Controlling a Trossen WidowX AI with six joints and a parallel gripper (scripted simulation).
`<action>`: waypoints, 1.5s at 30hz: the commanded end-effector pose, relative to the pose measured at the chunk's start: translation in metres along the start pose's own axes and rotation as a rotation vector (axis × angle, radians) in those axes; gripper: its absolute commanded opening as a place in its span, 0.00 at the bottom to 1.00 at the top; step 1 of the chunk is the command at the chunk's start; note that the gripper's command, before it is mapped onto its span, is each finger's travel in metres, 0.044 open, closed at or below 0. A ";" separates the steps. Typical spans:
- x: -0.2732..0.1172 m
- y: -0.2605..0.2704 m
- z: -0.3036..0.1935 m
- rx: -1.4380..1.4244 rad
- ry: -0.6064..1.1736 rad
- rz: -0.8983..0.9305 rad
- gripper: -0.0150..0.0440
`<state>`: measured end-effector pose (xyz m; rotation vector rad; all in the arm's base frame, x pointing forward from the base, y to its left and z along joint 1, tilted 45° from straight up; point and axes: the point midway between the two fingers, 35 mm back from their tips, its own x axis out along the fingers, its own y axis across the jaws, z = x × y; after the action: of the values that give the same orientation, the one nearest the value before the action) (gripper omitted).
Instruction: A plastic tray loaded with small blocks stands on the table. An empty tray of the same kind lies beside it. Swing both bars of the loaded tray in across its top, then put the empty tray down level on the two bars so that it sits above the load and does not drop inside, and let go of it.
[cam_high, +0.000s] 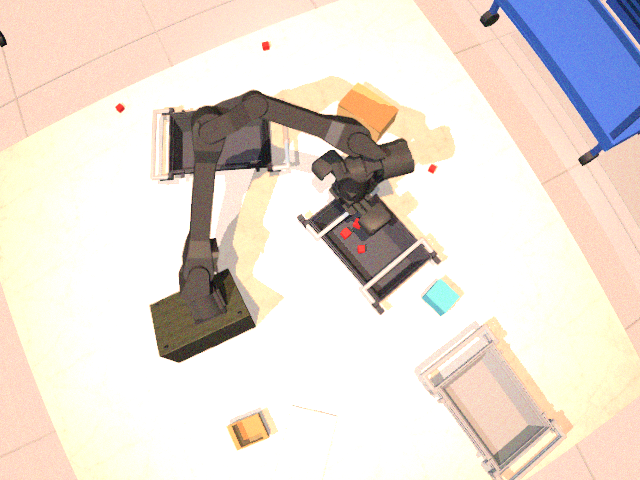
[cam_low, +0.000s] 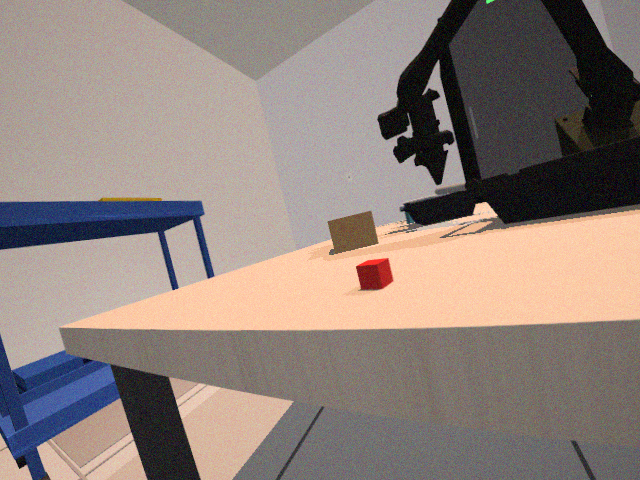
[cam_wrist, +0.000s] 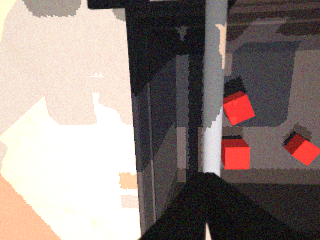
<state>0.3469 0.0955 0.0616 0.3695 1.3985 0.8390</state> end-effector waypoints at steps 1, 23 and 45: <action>0.000 0.000 0.000 0.000 0.000 0.000 0.25; -0.007 -0.001 0.001 0.000 0.000 -0.001 0.61; -0.019 0.159 -0.056 0.276 0.013 -0.106 1.00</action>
<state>0.2864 0.1455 0.1532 0.4128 1.5161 0.6557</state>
